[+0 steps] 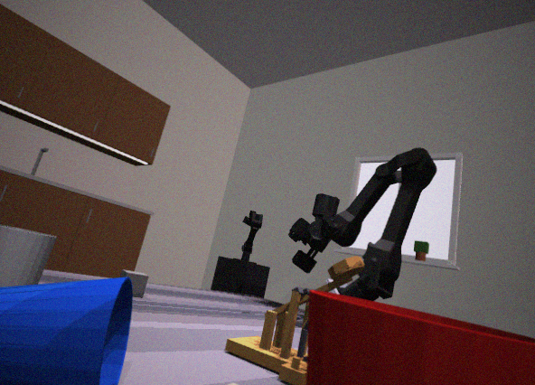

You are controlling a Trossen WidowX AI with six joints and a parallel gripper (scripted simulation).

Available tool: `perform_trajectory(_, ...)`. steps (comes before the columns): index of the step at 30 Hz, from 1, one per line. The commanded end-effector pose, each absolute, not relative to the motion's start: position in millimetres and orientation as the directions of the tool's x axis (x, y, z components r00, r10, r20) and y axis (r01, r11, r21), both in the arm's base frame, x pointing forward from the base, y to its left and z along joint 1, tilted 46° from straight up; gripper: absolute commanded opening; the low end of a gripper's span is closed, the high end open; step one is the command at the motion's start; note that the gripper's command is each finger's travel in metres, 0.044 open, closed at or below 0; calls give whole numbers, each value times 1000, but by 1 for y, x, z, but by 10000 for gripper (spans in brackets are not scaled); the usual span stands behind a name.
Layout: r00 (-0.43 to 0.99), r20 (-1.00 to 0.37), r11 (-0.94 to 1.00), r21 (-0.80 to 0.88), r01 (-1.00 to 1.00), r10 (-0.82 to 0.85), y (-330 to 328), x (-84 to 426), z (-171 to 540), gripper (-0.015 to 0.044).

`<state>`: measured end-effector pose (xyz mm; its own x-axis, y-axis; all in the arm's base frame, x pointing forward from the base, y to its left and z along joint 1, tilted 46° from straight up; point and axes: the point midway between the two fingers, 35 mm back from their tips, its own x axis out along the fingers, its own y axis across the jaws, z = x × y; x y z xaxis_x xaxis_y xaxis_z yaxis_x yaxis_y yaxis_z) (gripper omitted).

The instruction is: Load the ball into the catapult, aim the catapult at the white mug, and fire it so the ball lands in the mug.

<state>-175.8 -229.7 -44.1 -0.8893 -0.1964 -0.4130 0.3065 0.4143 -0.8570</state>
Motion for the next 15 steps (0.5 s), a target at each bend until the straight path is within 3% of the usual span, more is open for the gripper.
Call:
perform_trajectory(1,-887,-416,413,-857,308,-200,-231,-175,-45,426)
perform_trajectory(15,-637,-648,405,-760,507,-418,-305,-92,-78,440)
